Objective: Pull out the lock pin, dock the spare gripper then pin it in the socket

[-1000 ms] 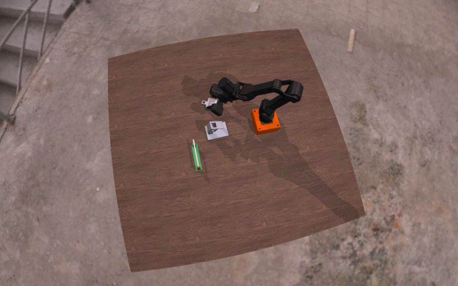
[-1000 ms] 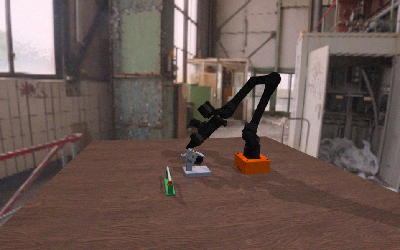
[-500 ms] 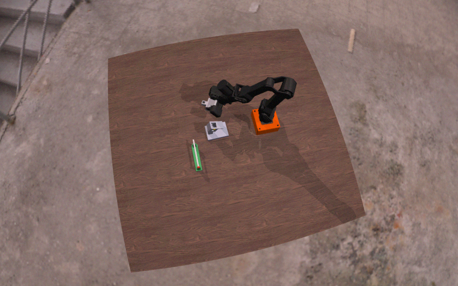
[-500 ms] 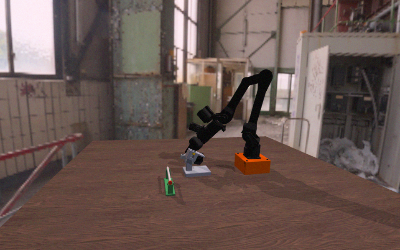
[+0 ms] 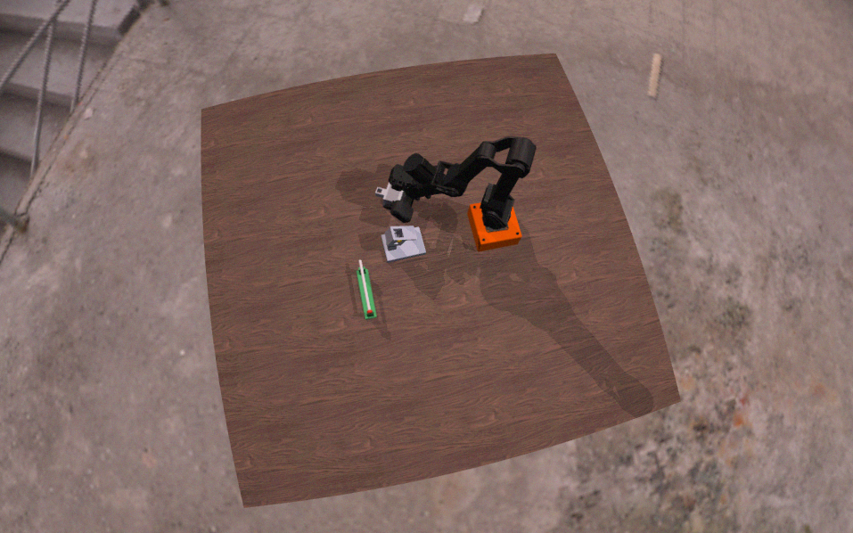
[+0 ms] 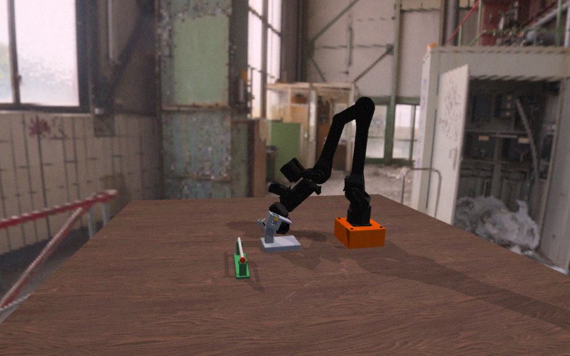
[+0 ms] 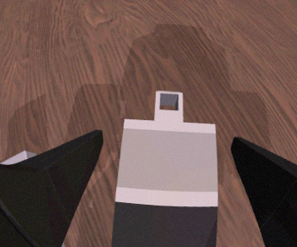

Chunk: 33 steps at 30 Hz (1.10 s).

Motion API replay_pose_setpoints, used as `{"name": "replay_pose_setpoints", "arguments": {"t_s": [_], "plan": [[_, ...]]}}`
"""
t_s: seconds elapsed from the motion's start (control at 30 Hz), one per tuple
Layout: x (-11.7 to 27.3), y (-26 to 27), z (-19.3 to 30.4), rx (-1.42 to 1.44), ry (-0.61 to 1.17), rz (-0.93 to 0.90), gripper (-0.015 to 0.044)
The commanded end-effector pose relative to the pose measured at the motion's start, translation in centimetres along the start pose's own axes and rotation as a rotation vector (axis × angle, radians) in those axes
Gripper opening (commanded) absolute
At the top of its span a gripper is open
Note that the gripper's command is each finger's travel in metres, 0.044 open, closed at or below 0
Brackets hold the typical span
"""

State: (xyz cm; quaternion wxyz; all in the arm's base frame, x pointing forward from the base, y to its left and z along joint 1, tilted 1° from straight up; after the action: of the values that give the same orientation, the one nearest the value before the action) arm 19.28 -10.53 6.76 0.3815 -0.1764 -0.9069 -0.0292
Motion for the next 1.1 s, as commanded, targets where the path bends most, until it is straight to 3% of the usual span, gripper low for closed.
{"name": "replay_pose_setpoints", "arguments": {"t_s": [0.0, 0.47, 0.7, 0.93, 1.07], "plan": [[-0.3, 0.1, 0.6, -0.004, 0.004, 0.004, 0.044], [-1.3, 0.4, 2.3, -0.004, 0.005, 0.004, 0.044], [-1.3, 0.4, 2.3, -0.004, 0.005, 0.004, 0.0256], [-1.3, 0.4, 2.3, -0.005, 0.005, 0.004, 0.021], [-1.2, 0.4, 2.1, -0.005, 0.005, 0.004, 0.0105]]}}
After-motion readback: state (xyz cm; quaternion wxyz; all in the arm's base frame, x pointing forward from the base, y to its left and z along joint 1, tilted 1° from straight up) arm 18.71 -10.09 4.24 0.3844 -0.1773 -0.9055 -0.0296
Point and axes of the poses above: the point midway between the two fingers, 35 mm back from their tips, its own x axis back along the fingers, its own y axis across the jaws, z = x × y, the point moved 10 cm from there along x, back along the fingers, and after that the axes turned 8 degrees about x, right-handed, at the moved point
